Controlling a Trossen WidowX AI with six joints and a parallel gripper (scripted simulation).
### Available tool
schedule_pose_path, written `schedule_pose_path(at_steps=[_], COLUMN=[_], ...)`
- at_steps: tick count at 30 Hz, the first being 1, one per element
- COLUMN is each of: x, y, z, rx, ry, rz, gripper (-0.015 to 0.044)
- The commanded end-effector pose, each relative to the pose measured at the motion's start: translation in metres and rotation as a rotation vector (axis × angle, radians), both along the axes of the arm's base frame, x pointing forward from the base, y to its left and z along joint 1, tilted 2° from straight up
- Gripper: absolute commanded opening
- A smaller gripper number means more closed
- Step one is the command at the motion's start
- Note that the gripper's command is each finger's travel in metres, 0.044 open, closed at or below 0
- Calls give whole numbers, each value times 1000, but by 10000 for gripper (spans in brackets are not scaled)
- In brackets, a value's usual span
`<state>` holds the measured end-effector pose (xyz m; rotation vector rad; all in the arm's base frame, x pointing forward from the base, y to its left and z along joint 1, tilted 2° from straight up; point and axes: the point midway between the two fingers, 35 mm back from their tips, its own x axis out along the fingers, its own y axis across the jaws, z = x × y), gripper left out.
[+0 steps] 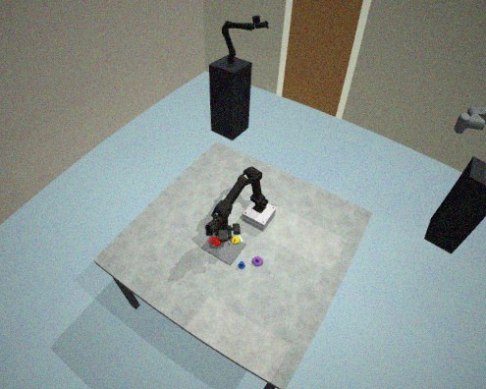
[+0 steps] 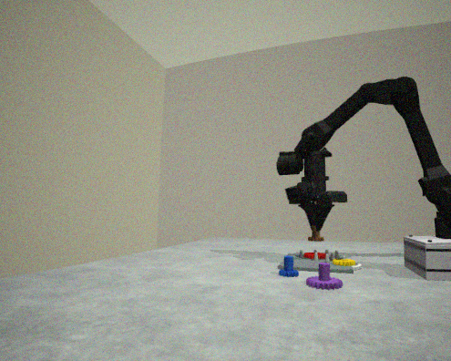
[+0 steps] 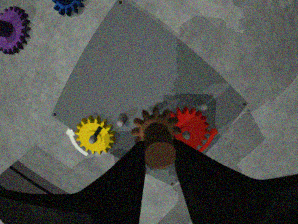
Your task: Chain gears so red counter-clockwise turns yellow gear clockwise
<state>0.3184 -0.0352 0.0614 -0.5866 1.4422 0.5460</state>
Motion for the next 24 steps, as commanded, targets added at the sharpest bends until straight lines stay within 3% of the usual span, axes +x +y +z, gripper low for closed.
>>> schedule_pose_path(at_steps=[1,24], x=[0,1], y=[1,0], z=[0,-20], rx=[5,-8], ry=[1,2], rz=[4,227], gripper=[0,0])
